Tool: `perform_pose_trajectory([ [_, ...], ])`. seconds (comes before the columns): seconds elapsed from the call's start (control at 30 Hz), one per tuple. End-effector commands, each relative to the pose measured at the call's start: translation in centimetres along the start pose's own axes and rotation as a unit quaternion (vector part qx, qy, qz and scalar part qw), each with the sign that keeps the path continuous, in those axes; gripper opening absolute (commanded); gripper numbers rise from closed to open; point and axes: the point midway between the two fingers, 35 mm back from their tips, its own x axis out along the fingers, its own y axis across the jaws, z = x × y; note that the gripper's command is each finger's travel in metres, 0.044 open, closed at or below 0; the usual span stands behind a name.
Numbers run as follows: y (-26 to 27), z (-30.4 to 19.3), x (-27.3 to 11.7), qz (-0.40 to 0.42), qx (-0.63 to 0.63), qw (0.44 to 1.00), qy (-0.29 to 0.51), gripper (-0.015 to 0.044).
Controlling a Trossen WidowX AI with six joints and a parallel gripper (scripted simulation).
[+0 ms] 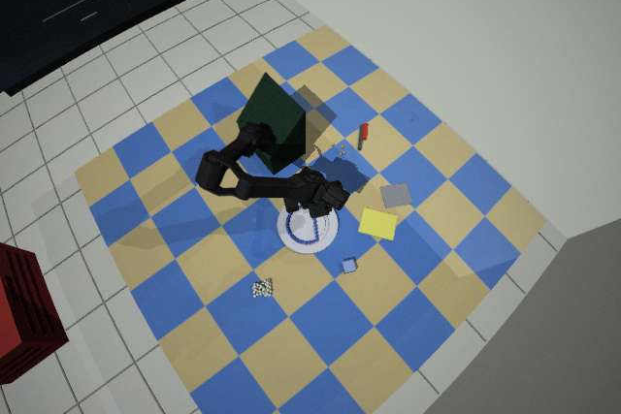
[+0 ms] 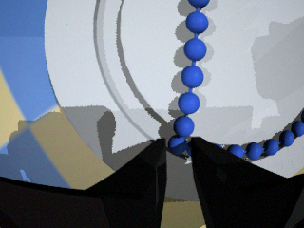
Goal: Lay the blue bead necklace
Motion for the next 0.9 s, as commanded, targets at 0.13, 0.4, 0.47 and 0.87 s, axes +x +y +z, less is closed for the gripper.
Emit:
perform_pose_trajectory([
  [0.13,-0.03,0.01,-0.01,0.000,0.000,1.000,0.000,0.0236],
  [0.4,-0.07,-0.08,-0.18,-0.001,-0.004,1.000,0.001,0.0440],
  [0.47,-0.07,-0.08,-0.45,0.000,-0.003,1.000,0.001,0.0440],
  [0.87,-0.07,-0.08,-0.49,0.000,-0.003,1.000,0.000,0.0440],
])
